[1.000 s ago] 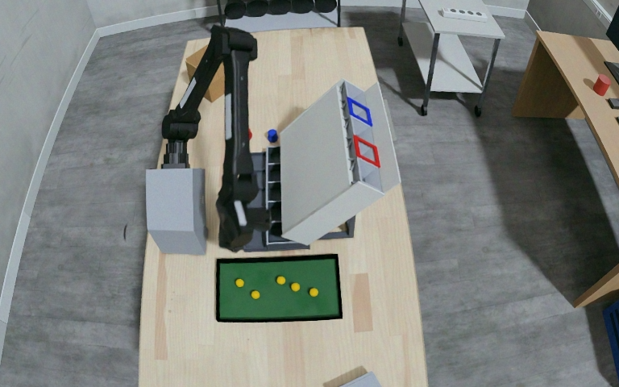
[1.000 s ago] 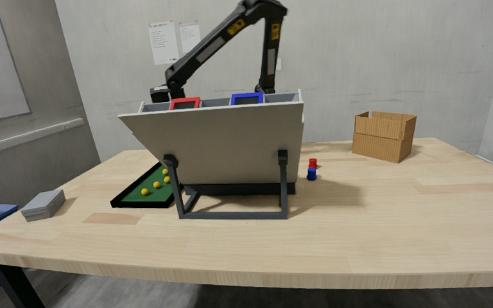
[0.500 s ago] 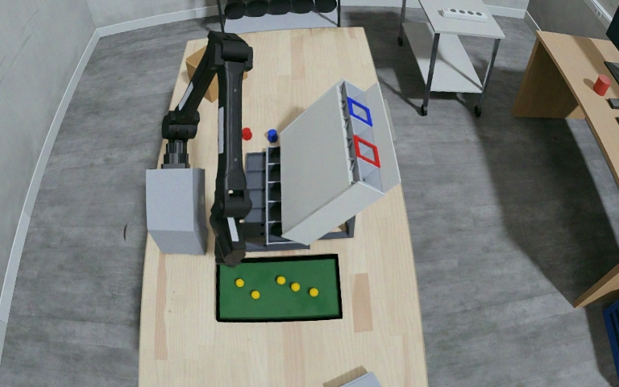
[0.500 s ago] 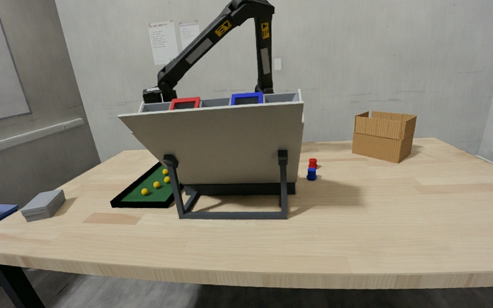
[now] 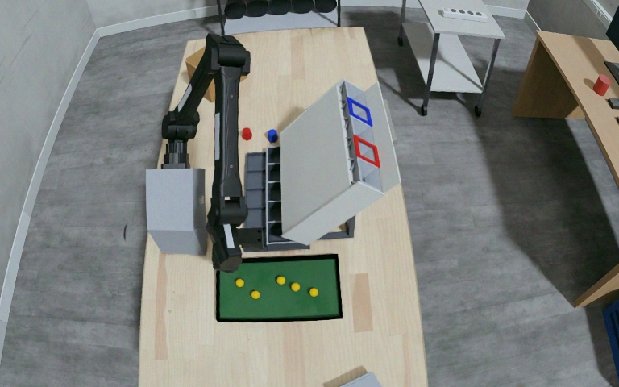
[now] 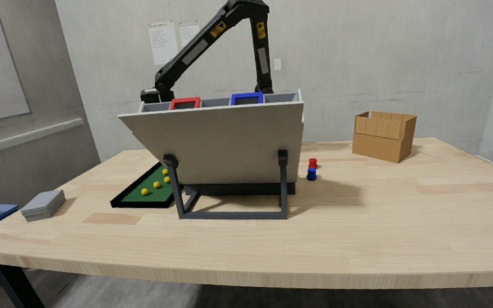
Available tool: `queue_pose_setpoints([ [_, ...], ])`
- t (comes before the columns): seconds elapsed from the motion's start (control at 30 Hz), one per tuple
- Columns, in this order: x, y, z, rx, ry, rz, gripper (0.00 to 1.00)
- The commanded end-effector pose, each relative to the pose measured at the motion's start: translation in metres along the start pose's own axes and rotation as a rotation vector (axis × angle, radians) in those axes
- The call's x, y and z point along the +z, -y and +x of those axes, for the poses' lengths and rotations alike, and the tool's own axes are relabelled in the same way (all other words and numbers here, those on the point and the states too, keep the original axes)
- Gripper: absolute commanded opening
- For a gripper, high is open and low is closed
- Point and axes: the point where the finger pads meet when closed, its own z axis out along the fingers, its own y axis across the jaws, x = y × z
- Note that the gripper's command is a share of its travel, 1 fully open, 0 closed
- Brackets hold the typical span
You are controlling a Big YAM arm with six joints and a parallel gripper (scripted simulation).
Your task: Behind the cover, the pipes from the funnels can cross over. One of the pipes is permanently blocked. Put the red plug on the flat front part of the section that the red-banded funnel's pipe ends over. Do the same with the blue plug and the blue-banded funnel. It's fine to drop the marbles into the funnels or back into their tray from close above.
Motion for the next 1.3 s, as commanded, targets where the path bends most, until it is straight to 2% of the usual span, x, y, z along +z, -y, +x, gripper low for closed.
queue_pose_setpoints([
  [0.0,-0.013,0.0193,-0.0108,-0.014,0.016,0.027,0.8],
  [1.27,-0.0134,0.0195,-0.0105,-0.002,0.005,0.009,0.8],
])
